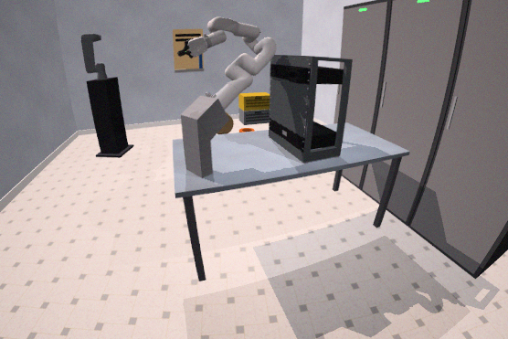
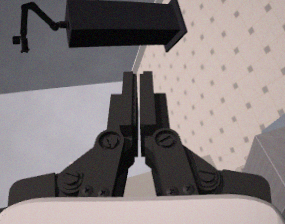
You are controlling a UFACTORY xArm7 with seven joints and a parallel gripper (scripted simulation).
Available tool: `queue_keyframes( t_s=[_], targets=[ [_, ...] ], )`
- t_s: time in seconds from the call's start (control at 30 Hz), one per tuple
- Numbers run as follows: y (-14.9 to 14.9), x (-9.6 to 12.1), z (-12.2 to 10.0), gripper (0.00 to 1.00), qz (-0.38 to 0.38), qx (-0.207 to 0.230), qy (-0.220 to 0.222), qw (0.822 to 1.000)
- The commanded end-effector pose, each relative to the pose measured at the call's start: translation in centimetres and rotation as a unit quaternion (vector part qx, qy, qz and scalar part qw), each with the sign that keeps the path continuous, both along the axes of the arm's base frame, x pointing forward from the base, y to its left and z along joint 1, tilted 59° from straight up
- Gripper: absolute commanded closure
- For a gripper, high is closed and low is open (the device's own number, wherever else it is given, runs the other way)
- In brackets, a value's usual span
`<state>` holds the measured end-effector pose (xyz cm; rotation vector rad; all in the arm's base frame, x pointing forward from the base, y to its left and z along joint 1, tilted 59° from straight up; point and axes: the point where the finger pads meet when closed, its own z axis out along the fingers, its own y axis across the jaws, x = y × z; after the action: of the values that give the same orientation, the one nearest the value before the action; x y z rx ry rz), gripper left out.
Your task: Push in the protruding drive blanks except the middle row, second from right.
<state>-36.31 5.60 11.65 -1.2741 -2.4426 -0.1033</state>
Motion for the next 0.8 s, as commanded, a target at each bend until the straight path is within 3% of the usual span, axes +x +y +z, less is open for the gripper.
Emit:
queue_keyframes(
  t_s=[0.0, 0.37, 0.43, 0.77],
  targets=[
    [-1.9, 0.5, -2.6, 1.0, 0.022, 0.013, -0.042, 0.999],
    [-5.6, 4.2, -9.2, 1.0, 0.065, 0.021, -0.129, 0.989],
    [-5.6, 4.2, -9.2, 1.0, 0.065, 0.021, -0.129, 0.989],
    [-9.1, 9.3, -14.8, 1.0, 0.095, -0.001, -0.213, 0.973]
  ],
)
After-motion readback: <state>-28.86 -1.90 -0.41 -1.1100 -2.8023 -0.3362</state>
